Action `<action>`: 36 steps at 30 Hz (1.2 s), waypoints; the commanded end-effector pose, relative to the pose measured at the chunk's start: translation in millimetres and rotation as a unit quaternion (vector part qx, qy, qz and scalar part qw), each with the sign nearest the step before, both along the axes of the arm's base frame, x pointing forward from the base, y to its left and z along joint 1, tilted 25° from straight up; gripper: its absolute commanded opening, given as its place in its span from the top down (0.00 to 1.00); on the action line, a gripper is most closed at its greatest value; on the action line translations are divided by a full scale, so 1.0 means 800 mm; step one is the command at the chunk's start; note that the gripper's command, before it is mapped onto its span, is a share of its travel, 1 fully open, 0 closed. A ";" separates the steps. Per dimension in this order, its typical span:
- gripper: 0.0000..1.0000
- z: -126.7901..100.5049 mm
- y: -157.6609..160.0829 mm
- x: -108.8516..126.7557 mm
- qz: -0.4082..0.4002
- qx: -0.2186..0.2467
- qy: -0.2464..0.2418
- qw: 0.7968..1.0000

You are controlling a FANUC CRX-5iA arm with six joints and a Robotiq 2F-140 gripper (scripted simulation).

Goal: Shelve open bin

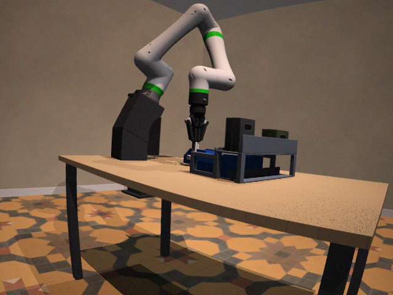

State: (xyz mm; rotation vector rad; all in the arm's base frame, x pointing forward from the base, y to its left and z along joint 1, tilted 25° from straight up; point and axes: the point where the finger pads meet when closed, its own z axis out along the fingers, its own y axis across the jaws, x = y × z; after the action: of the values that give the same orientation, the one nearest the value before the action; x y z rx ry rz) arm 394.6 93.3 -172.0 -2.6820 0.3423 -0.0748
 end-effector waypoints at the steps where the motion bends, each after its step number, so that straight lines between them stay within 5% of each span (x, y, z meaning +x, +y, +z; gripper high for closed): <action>1: 1.00 0.006 -0.003 -0.001 0.000 0.000 0.000 1.000; 36: 1.00 0.017 -0.008 -0.002 0.000 0.000 0.000 1.000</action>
State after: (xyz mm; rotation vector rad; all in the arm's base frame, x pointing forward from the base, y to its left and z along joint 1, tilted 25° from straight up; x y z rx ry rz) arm 393.1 87.3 -158.7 -2.6821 0.3424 -0.0746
